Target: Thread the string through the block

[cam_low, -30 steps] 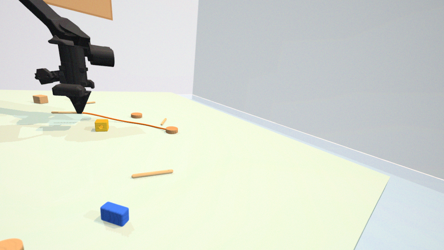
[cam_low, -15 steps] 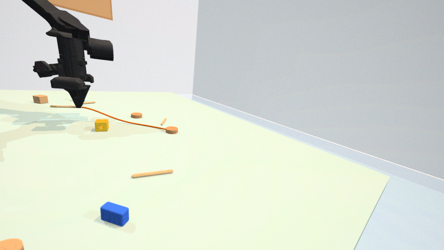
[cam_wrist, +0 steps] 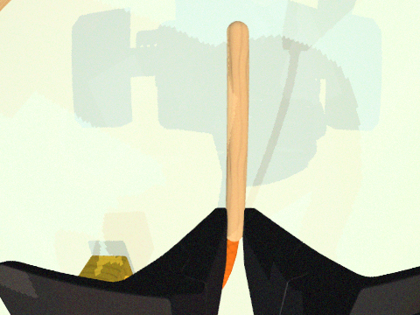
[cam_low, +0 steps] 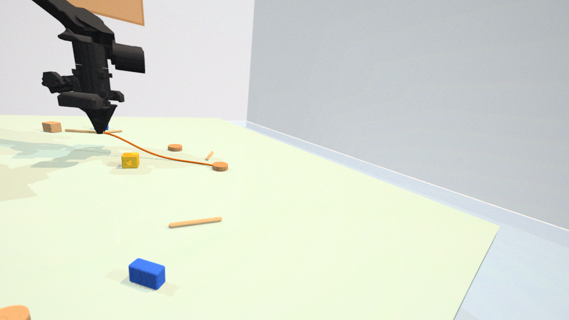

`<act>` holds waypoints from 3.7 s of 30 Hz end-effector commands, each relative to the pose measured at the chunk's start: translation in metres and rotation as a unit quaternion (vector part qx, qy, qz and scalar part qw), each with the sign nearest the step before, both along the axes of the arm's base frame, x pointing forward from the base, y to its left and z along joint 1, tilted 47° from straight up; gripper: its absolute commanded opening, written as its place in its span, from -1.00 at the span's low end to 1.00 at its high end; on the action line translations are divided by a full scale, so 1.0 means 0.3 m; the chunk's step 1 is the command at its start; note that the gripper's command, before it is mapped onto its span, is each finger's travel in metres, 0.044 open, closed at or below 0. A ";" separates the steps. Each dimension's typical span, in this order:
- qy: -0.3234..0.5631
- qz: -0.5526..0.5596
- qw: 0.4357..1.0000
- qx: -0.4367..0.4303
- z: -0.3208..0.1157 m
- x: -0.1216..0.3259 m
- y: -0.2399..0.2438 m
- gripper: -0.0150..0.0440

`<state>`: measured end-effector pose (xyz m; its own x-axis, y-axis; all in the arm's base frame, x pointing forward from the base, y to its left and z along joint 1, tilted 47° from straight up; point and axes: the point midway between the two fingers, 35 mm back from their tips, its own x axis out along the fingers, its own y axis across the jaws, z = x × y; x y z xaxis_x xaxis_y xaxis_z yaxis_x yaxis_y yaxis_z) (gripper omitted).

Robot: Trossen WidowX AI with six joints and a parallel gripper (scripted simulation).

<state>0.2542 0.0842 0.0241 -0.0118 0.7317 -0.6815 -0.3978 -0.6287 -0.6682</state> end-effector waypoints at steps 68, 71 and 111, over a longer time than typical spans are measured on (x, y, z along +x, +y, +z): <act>0.720 -0.655 0.218 -0.069 0.024 0.112 -0.130 -0.49; 0.726 -0.664 0.162 -0.072 0.025 0.115 -0.135 -0.49; 0.570 -0.589 -0.565 -0.098 0.043 0.157 -0.212 -0.49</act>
